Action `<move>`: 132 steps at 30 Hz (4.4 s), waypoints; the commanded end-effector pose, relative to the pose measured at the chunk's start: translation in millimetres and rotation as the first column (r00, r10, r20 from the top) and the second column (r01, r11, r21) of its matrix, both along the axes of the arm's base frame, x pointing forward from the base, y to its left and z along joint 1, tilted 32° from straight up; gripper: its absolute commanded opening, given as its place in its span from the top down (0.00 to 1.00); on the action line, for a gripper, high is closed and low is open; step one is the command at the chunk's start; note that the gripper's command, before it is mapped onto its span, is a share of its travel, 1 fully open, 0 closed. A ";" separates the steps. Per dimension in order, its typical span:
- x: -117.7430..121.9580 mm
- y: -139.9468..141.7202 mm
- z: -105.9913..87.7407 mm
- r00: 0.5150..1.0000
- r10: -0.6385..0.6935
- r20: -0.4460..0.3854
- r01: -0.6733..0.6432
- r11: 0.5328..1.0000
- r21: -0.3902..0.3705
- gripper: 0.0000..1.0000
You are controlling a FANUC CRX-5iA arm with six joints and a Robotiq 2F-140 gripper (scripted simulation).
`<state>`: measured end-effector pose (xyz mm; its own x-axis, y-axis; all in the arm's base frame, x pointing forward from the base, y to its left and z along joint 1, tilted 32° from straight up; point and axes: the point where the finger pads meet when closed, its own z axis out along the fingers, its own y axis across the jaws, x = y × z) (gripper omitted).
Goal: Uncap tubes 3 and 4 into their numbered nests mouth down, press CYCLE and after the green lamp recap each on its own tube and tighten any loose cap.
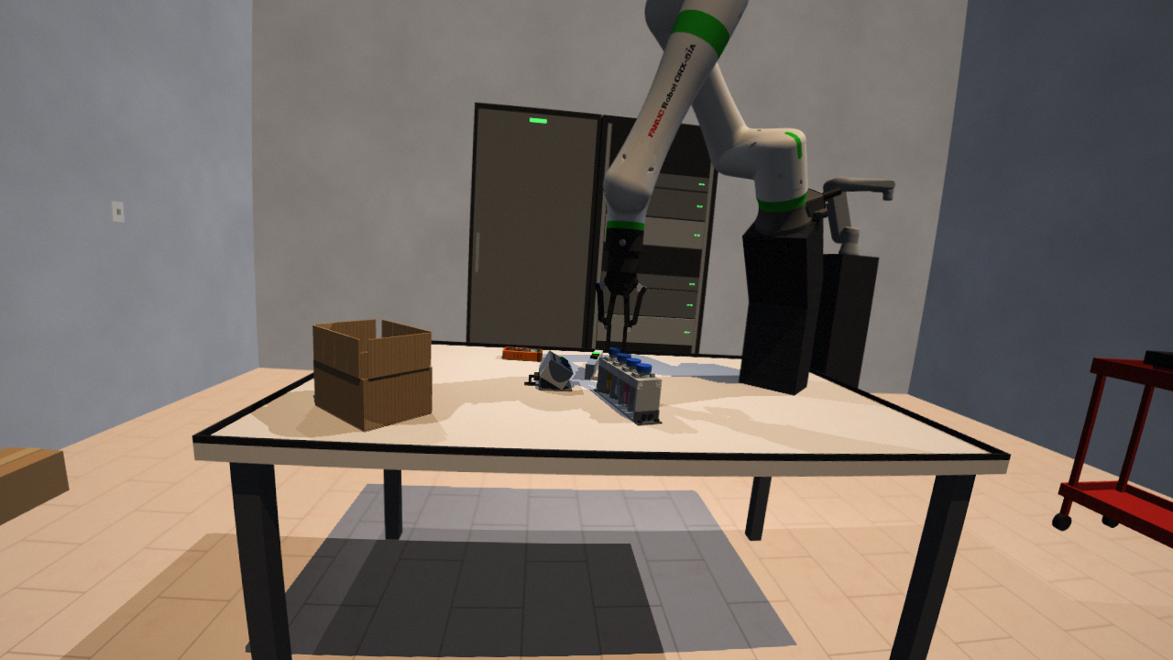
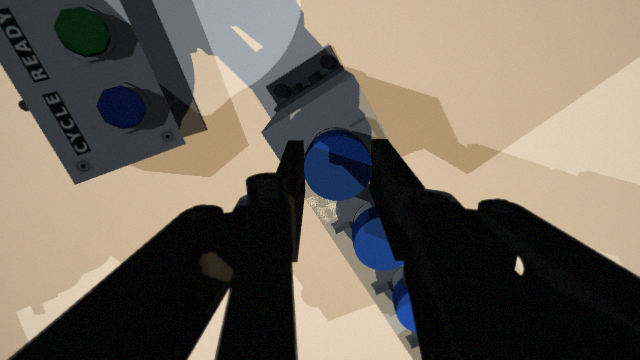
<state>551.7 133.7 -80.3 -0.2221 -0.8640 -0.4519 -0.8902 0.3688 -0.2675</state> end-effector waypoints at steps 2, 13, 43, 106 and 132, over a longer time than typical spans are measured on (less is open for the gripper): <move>0.8 -0.1 0.3 1.000 0.000 0.001 0.000 1.000 0.000 0.70; 0.7 -0.1 0.4 1.000 0.000 0.001 0.000 1.000 0.000 0.59; 3.4 2.1 -5.2 0.889 0.441 0.127 -0.404 0.884 -0.237 0.59; 4.1 2.7 -6.9 1.000 0.000 0.002 0.000 1.000 0.000 0.70; 3.9 2.6 -6.4 0.976 0.206 0.073 -0.198 0.975 -0.103 0.59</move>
<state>555.0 136.6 -87.4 -0.1386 -0.8974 -0.4189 -0.9076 0.2844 -0.3089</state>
